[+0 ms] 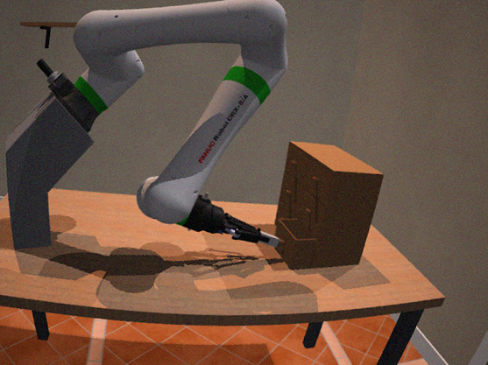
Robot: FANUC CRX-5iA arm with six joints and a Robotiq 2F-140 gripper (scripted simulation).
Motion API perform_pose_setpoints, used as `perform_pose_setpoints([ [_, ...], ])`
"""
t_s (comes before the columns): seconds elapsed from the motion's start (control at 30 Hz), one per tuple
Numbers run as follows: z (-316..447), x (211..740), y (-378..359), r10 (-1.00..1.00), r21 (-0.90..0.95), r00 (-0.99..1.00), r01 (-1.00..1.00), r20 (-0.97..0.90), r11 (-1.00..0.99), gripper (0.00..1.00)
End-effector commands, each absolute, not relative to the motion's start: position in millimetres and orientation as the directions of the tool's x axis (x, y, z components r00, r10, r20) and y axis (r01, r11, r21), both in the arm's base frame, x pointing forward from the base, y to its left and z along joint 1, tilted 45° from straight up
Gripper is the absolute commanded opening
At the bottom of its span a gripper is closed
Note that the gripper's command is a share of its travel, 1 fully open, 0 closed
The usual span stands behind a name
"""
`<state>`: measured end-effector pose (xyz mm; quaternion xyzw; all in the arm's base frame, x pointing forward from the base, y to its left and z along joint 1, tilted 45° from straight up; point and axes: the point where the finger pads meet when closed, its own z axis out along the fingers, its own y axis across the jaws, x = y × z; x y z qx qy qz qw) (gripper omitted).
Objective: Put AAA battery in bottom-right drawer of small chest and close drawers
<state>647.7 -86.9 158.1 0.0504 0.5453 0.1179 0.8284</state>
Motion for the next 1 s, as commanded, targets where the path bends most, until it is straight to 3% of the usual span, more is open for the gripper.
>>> perform_pose_setpoints([
  [0.0,159,648,-87,0.25,0.212,0.377,-0.14,-0.892,0.967,0.0],
  [0.97,191,683,-89,0.25,0.212,0.377,-0.14,-0.892,0.967,0.0],
])
